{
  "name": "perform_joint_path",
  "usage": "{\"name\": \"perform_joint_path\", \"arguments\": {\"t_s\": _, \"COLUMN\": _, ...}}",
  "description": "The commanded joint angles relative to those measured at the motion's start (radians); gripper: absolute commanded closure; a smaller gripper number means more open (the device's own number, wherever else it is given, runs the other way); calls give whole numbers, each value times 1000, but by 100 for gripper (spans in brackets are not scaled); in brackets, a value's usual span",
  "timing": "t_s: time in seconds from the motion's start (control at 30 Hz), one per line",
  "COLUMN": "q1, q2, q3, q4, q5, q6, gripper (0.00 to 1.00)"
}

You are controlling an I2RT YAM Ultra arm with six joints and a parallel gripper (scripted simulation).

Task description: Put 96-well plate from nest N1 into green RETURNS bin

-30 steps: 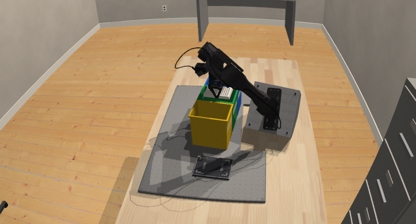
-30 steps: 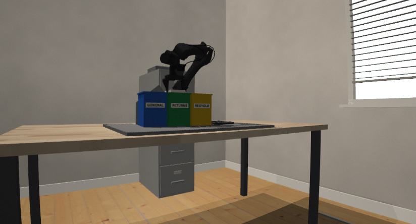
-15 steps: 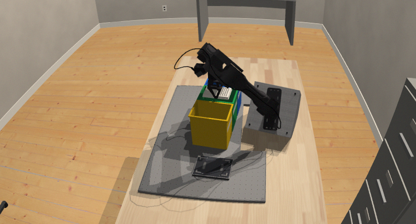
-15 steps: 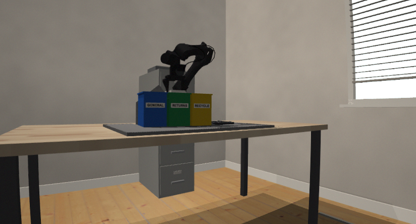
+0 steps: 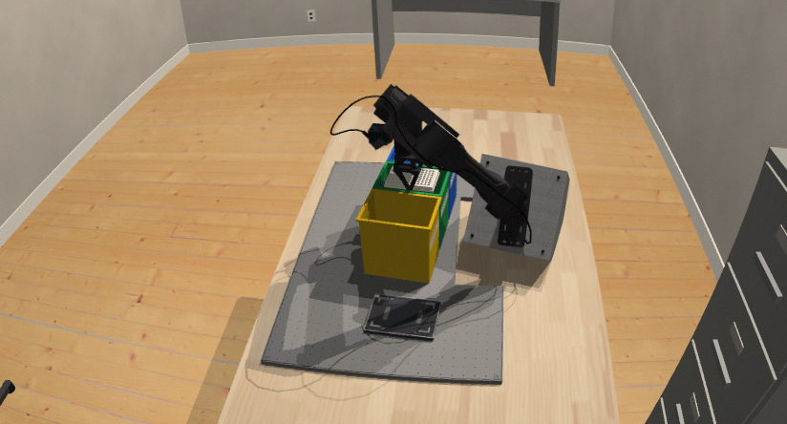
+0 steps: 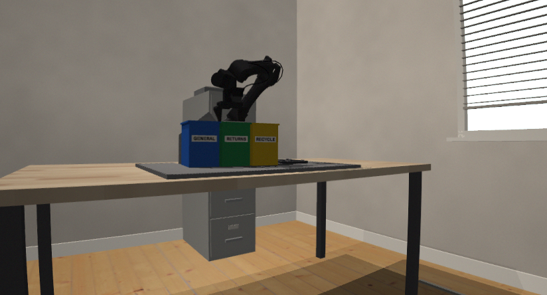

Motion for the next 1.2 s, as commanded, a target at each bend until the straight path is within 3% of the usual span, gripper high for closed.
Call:
{"name": "perform_joint_path", "arguments": {"t_s": 0.0, "q1": -18, "q2": -25, "q3": -22, "q4": 27, "q5": -15, "q6": 15, "gripper": 100}}
{"name": "perform_joint_path", "arguments": {"t_s": 1.17, "q1": 2, "q2": -30, "q3": -55, "q4": 70, "q5": -24, "q6": 35, "gripper": 100}}
